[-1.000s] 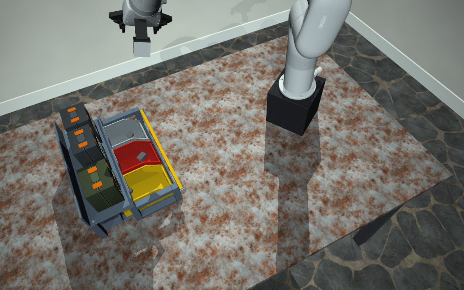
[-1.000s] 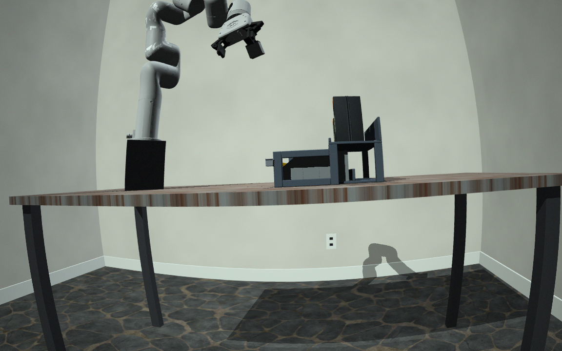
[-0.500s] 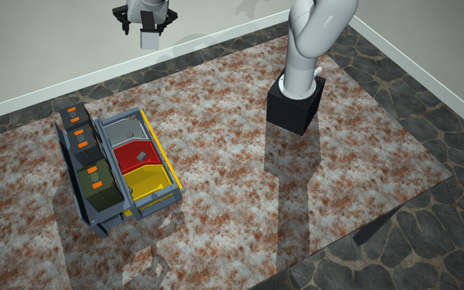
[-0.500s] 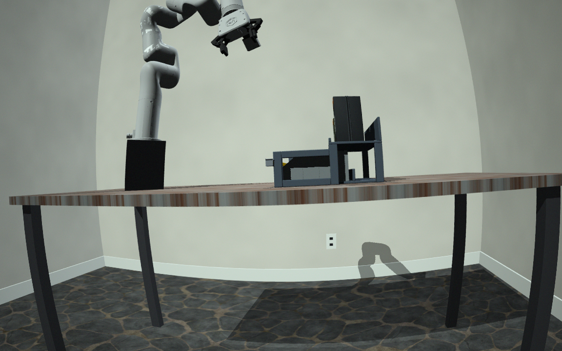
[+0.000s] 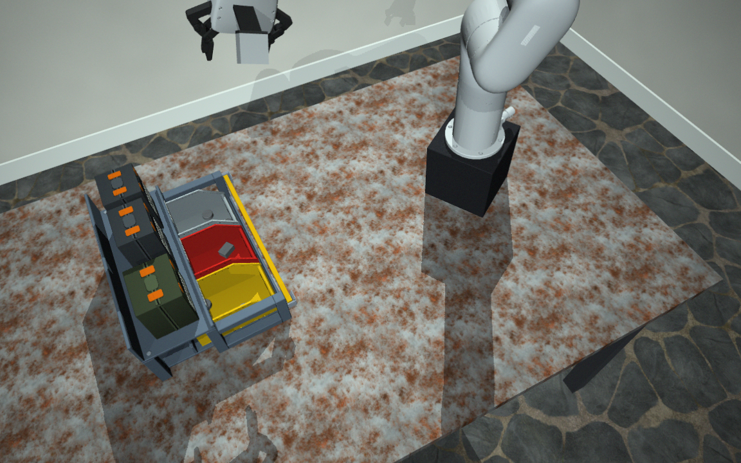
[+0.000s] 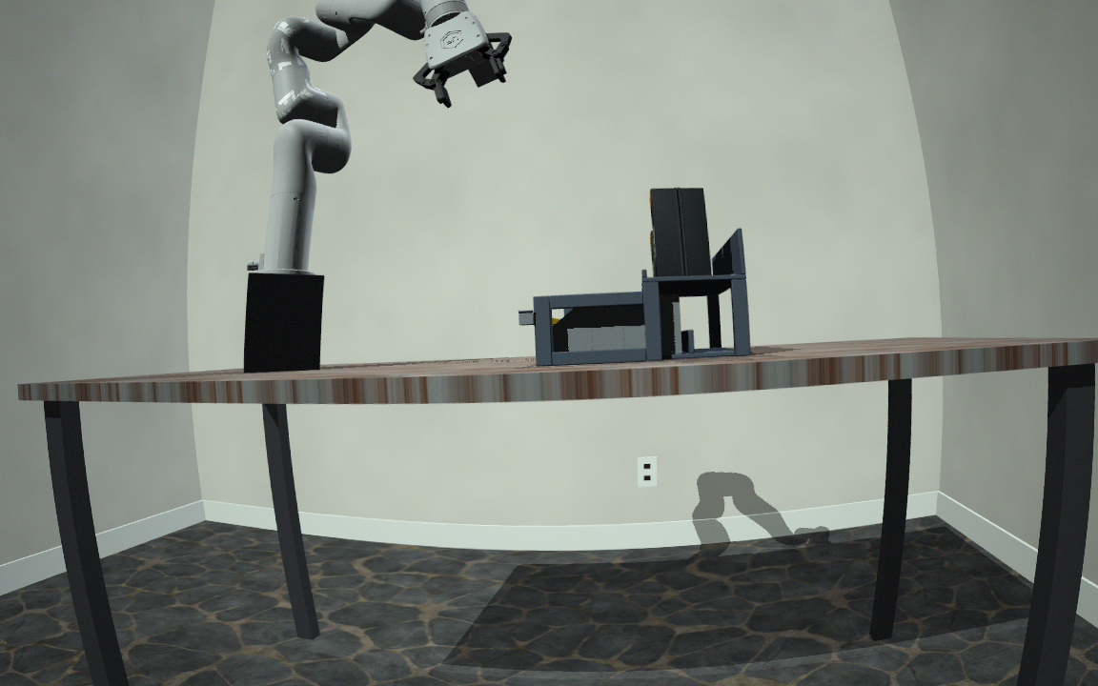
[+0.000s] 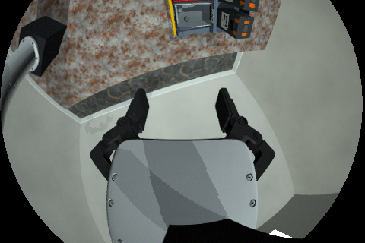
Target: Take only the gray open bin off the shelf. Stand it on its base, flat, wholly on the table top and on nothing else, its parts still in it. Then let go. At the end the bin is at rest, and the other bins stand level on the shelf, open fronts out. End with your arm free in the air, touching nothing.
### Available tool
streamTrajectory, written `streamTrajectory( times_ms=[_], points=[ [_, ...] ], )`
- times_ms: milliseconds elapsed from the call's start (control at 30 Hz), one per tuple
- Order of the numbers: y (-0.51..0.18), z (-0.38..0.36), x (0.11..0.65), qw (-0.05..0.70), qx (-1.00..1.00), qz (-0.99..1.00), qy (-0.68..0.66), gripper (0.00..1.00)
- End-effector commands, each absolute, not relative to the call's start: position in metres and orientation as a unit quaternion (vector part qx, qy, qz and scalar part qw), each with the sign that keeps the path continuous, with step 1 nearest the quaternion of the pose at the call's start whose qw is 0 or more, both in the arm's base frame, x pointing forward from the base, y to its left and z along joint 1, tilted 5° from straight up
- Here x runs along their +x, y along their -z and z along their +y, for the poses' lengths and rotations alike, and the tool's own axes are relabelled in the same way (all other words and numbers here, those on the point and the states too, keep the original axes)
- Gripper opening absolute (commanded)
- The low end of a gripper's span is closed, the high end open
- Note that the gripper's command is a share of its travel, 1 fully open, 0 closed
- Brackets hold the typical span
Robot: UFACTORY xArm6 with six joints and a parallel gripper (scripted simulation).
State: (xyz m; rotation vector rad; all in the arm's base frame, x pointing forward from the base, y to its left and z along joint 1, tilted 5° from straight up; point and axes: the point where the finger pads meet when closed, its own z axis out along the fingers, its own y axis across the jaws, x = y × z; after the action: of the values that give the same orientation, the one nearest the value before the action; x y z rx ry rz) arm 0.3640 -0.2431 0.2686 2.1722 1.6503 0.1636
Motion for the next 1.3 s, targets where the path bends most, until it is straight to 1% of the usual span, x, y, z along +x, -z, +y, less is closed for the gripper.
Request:
streamTrajectory(
  times_ms=[0,200,367,767,933,1267],
  points=[
    [-0.272,-0.238,0.361,0.183,0.773,0.601,-0.083,1.00],
    [-0.272,-0.238,0.361,0.183,0.773,0.601,-0.083,1.00],
    [-0.292,-0.193,0.362,0.142,0.749,0.627,-0.157,1.00],
    [-0.292,-0.193,0.362,0.142,0.749,0.627,-0.157,1.00],
    [-0.312,-0.147,0.363,0.142,0.750,0.627,-0.157,1.00],
    [-0.312,-0.147,0.363,0.142,0.750,0.627,-0.157,1.00]
  ],
)
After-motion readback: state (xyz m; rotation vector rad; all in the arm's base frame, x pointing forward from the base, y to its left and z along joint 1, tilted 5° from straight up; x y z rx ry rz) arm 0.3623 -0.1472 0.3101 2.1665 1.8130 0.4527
